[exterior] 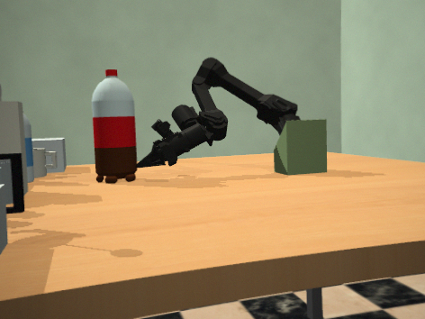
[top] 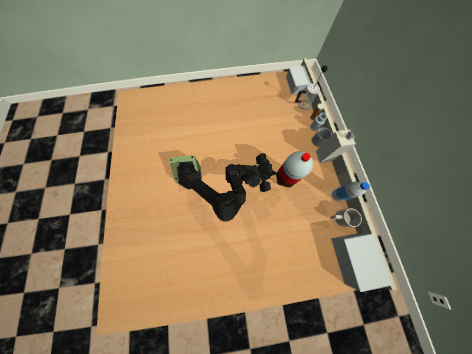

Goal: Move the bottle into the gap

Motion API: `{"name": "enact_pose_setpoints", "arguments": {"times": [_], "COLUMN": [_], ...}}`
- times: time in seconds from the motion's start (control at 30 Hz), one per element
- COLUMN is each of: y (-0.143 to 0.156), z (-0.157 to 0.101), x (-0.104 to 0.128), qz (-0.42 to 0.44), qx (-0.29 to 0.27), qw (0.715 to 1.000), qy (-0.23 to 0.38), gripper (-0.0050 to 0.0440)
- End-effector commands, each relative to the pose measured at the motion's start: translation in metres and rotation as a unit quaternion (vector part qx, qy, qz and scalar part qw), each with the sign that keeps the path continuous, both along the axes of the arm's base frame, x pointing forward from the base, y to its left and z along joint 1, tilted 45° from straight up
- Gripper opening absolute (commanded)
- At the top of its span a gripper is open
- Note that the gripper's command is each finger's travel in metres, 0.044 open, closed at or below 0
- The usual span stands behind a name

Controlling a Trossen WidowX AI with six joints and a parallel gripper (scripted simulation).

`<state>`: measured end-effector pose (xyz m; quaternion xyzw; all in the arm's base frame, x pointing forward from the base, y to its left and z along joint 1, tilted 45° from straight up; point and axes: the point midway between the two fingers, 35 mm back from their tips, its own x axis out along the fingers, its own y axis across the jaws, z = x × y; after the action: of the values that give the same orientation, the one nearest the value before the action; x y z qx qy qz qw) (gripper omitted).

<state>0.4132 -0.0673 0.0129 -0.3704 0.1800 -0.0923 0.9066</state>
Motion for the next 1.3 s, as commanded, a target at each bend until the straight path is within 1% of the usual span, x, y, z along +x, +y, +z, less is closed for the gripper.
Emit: {"name": "enact_pose_setpoints", "arguments": {"times": [0.0, 1.27], "y": [-0.0018, -0.0071], "z": [0.0124, 0.0182], "x": [0.0061, 0.0121], "qz": [-0.001, -0.001], "qx": [-0.001, -0.002], "qw": [1.0, 1.0], "qy": [-0.017, -0.017], "gripper": [-0.005, -0.005]}}
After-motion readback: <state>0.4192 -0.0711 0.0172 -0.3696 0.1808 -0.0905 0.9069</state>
